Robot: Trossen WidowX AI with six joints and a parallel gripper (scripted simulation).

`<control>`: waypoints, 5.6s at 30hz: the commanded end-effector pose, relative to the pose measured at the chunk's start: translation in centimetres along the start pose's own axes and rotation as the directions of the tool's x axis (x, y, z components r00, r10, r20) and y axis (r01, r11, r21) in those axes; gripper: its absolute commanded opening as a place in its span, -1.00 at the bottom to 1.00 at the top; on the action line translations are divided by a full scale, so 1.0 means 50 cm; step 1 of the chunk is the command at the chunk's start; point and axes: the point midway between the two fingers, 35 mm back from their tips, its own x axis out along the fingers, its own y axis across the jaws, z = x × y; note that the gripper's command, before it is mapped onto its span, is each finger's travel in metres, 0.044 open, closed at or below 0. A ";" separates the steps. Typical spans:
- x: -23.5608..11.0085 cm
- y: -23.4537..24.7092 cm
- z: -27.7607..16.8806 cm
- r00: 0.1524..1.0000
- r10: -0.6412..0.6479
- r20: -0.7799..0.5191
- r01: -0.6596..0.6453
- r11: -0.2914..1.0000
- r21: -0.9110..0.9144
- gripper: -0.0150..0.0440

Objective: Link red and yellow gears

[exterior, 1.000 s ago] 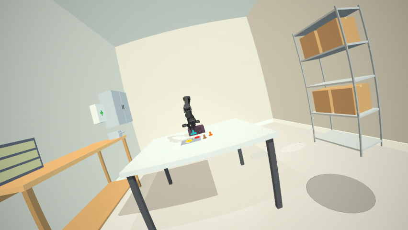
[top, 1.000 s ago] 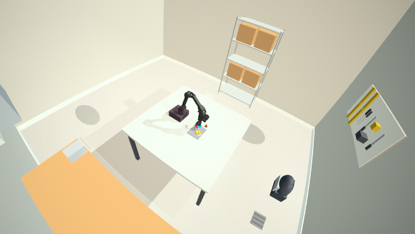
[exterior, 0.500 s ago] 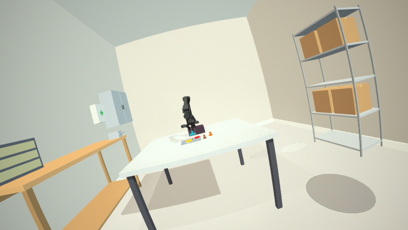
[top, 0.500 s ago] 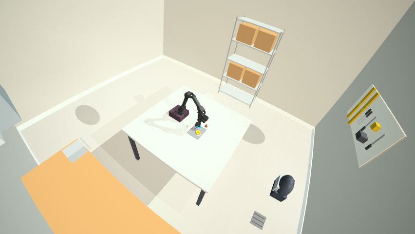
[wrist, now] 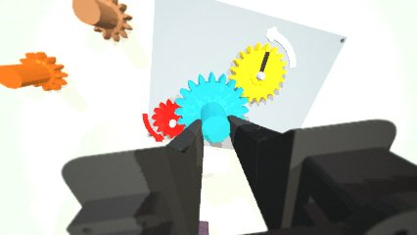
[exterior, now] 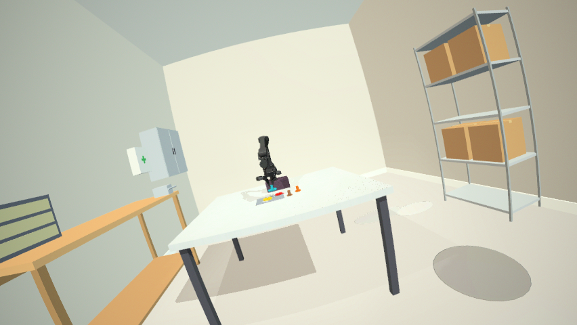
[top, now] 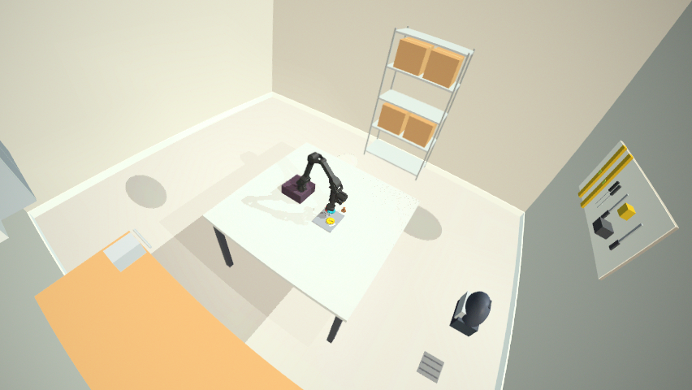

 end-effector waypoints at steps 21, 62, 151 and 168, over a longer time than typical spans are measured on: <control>0.065 -0.001 0.000 1.000 -0.003 -0.002 0.002 0.999 -0.043 -0.49; 0.101 -0.002 -0.001 1.000 -0.002 -0.002 0.002 0.992 -0.129 -0.49; -0.130 0.319 0.046 1.000 0.008 0.004 -0.008 1.000 -0.001 1.00; -0.172 0.565 -0.035 1.000 0.027 -0.002 -0.027 1.000 0.003 1.00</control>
